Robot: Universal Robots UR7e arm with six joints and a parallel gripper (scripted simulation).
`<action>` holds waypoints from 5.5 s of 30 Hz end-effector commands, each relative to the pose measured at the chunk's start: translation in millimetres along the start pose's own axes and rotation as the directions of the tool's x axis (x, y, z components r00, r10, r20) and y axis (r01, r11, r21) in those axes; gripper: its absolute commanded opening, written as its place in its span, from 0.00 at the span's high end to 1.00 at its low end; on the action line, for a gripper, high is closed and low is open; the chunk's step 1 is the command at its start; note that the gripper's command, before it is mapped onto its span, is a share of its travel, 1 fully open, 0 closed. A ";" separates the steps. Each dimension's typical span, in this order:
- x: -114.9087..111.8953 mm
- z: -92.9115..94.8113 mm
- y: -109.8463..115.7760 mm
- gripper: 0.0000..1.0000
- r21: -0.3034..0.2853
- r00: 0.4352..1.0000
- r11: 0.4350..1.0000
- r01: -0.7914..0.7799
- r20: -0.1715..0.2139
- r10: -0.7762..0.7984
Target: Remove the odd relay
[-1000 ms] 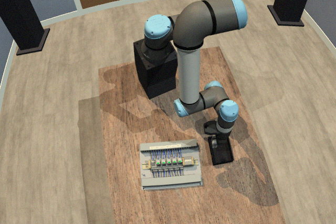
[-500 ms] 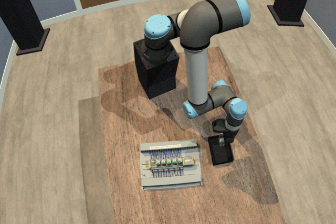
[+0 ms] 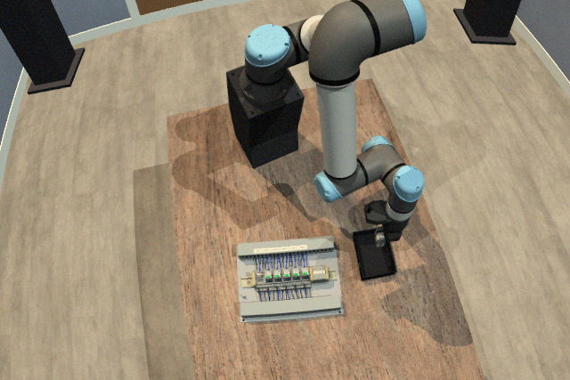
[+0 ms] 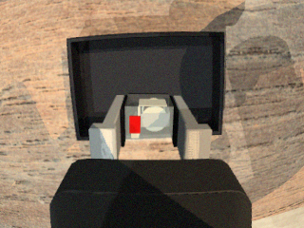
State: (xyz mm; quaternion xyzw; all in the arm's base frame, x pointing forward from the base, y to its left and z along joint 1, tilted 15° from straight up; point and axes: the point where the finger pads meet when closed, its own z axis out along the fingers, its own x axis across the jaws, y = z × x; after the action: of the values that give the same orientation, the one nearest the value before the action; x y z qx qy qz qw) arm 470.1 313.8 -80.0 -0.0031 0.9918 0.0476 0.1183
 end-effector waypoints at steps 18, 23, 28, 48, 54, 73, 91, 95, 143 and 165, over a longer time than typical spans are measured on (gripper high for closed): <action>-0.4 -0.5 1.1 1.00 -0.001 1.000 1.000 0.000 0.001 0.000; -0.4 -0.5 1.1 1.00 -0.001 1.000 1.000 0.000 0.001 0.000; -0.4 -0.5 1.1 1.00 -0.001 1.000 1.000 0.000 0.001 0.000; -0.4 3.0 1.1 1.00 -0.001 1.000 1.000 0.000 0.001 0.000; -0.4 7.9 1.1 1.00 -0.001 1.000 1.000 0.000 0.001 0.000; -0.5 37.8 1.3 1.00 -0.001 1.000 1.000 0.000 0.001 0.000; -0.5 76.1 1.5 1.00 -0.001 1.000 1.000 0.000 0.001 0.000; -0.5 84.2 1.5 1.00 -0.001 1.000 1.000 0.000 0.001 0.000; -0.6 104.1 1.6 1.00 -0.001 1.000 1.000 0.000 0.001 0.000; -0.6 104.1 1.6 0.02 -0.001 1.000 1.000 0.000 0.001 0.000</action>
State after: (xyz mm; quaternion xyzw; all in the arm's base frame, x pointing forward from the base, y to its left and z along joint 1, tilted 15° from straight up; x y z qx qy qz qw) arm 494.6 325.1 -181.1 -0.0031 0.9918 0.0476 0.1183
